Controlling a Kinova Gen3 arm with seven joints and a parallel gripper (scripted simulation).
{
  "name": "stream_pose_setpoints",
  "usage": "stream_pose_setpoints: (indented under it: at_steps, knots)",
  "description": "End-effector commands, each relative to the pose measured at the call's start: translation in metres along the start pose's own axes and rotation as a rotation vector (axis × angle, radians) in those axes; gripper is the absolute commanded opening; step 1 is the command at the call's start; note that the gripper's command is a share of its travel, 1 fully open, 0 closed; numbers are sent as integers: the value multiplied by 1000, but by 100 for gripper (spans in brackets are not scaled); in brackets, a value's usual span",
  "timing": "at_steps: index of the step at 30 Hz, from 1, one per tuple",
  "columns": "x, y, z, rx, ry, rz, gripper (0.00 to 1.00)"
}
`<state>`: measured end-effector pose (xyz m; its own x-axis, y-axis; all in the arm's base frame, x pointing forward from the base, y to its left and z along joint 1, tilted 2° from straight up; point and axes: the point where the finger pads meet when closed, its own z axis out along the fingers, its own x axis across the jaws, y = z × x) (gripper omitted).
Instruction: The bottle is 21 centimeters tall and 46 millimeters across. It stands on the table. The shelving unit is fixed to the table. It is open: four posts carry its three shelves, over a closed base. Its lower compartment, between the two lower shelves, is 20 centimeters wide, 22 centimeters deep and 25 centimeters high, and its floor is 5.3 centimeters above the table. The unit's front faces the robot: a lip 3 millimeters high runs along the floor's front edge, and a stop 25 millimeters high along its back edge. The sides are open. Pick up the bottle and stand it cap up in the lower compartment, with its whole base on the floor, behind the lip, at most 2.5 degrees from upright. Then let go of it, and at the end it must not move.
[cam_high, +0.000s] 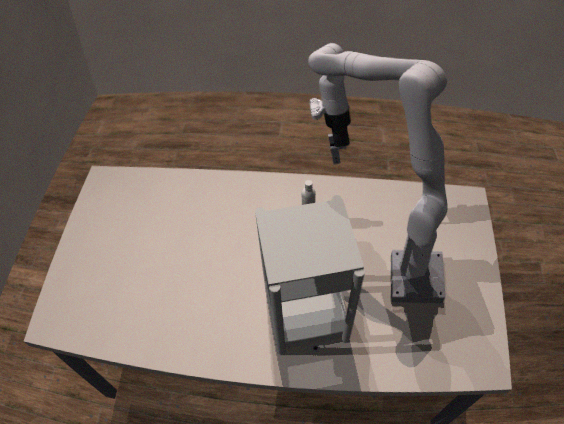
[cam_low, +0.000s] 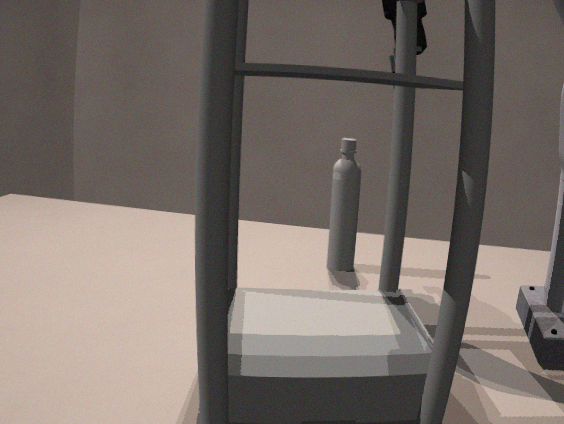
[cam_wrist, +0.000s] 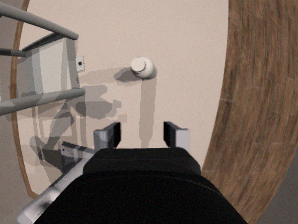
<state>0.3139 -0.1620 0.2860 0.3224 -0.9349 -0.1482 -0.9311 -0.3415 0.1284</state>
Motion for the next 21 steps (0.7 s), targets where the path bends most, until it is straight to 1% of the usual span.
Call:
stream_pose_setpoints:
  at_steps: [1, 4, 5, 14, 15, 21]
  knots:
    - [-3, -4, -4, 7, 11, -14, 100]
    - [-3, -4, -4, 7, 11, -14, 100]
    - [-6, -20, -11, 33, 42, -37, 100]
    - [-6, -20, -11, 33, 42, -37, 100]
    - [-9, -33, -17, 58, 68, -58, 100]
    - [-9, -33, -17, 58, 68, -58, 100]
